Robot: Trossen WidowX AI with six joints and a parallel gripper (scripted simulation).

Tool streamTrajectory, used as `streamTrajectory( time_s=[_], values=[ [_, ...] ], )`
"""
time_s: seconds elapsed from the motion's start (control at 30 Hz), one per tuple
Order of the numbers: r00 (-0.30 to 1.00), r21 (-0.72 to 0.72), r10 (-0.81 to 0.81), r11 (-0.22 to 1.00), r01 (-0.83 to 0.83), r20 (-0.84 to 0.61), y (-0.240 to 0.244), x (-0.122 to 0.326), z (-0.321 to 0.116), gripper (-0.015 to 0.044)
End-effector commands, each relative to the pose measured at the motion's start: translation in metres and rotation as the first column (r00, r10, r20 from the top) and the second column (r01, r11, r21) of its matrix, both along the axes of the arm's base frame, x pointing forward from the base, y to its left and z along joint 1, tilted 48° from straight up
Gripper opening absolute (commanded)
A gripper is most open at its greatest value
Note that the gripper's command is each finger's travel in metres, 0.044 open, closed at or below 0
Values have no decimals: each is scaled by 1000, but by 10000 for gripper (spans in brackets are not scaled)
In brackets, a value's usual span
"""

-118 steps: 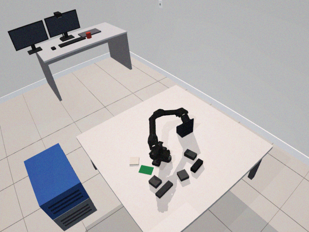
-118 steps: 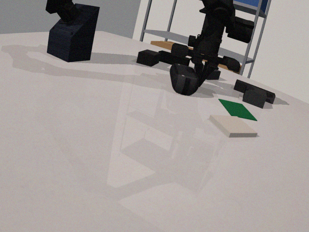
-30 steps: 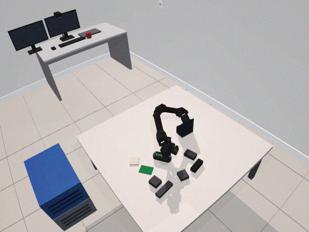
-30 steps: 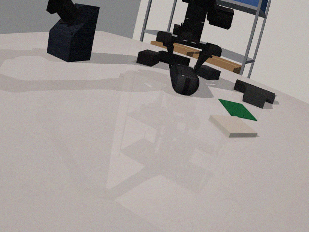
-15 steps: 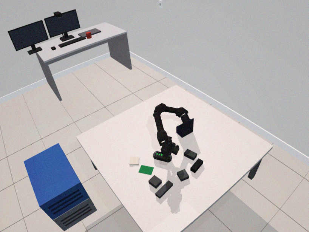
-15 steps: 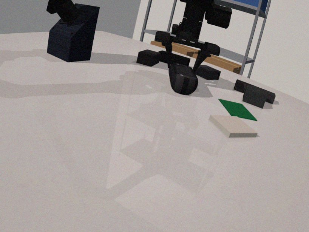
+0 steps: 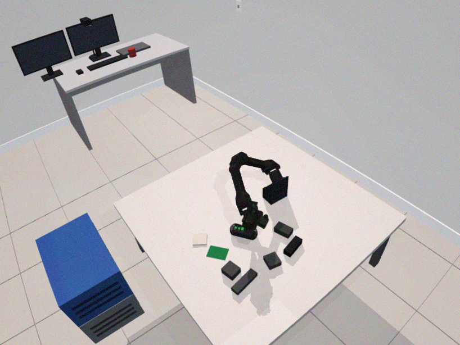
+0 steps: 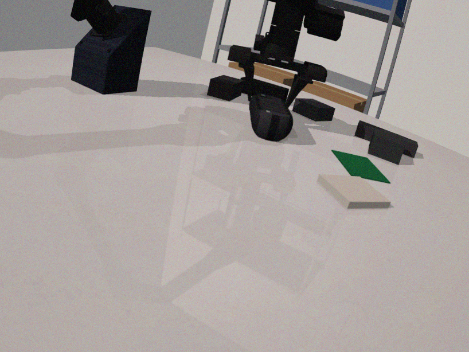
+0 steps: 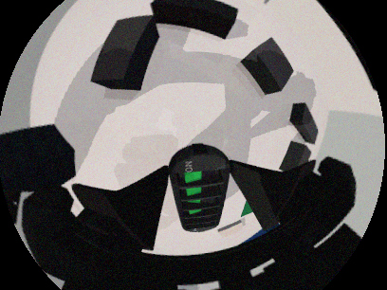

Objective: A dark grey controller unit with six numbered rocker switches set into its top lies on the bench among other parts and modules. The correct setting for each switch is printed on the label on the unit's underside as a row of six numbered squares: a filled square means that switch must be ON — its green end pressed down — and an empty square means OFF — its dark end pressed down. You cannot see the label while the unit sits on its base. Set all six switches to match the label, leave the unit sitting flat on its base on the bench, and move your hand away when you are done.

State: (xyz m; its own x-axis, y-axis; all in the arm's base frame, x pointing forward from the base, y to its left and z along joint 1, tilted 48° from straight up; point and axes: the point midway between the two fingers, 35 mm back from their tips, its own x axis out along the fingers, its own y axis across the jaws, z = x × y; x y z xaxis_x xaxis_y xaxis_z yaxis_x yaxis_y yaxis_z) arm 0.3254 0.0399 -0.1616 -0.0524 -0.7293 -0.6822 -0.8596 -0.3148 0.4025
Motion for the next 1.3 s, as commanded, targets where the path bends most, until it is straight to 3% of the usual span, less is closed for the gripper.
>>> streamTrajectory(
  time_s=[0.0, 0.83, 1.27],
  values=[
    [1000, 0, -5, 1000, 5, -10, -1, -8, 1, 0],
    [1000, 0, -5, 1000, 5, -11, -2, -32, 3, 0],
    [1000, 1, 0, 1000, 0, -2, 2, -24, 4, 341]
  ],
)
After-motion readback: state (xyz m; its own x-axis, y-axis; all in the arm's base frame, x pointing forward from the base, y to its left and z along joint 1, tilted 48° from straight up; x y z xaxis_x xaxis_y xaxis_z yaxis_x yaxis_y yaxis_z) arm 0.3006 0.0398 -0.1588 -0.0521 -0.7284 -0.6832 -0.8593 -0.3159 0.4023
